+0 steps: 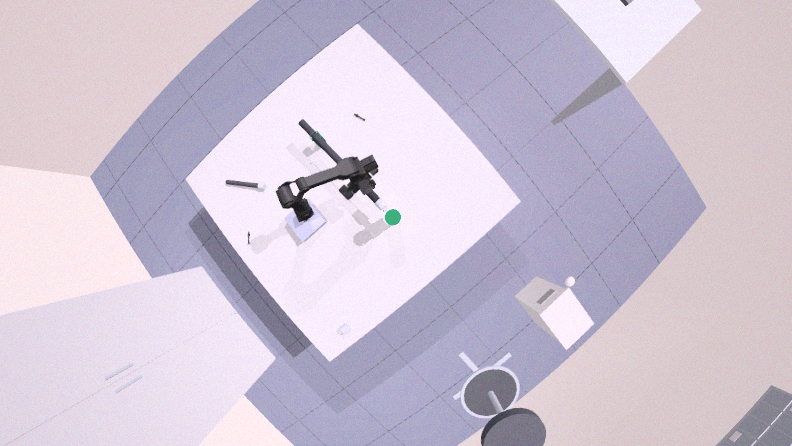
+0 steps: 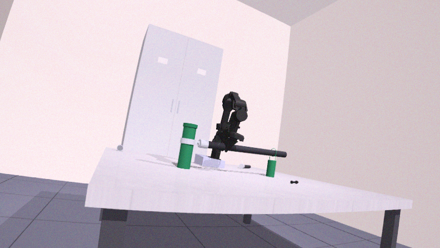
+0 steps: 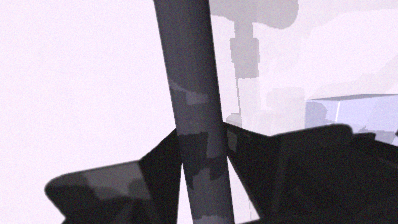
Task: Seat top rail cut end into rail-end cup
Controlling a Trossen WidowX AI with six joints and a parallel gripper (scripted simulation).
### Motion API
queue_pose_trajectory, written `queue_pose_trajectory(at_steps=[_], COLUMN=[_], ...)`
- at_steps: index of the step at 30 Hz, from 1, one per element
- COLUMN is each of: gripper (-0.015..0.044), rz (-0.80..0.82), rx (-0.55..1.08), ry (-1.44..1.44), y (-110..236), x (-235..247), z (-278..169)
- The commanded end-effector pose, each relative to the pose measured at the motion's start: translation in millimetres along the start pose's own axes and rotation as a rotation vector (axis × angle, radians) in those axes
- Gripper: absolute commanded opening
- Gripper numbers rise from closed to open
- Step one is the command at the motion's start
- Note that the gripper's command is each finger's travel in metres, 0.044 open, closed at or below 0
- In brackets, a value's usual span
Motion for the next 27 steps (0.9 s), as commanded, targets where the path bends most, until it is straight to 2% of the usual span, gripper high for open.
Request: queue_pose_trajectory(at_steps=[1, 16, 27], gripper=[0.0000, 0.0000, 0.0289], rz=[0.014, 0.001, 0.001], rx=[-0.020, 0.000, 0.001], ry=[-0.008, -0.001, -0.001], y=[4.1, -0.4, 2.3], x=[1.0, -0.9, -0.4], z=[7.4, 3.9, 2.2])
Point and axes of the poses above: the point midway between the two fingers, 35 mm back from their tips, its own y axis back along the fingers, its own x axis across the jaws, z = x × y, the point moved 5 cm from there along y, back along the fingers, and after that the axes turned 11 degrees about y, right-handed, at the moved point
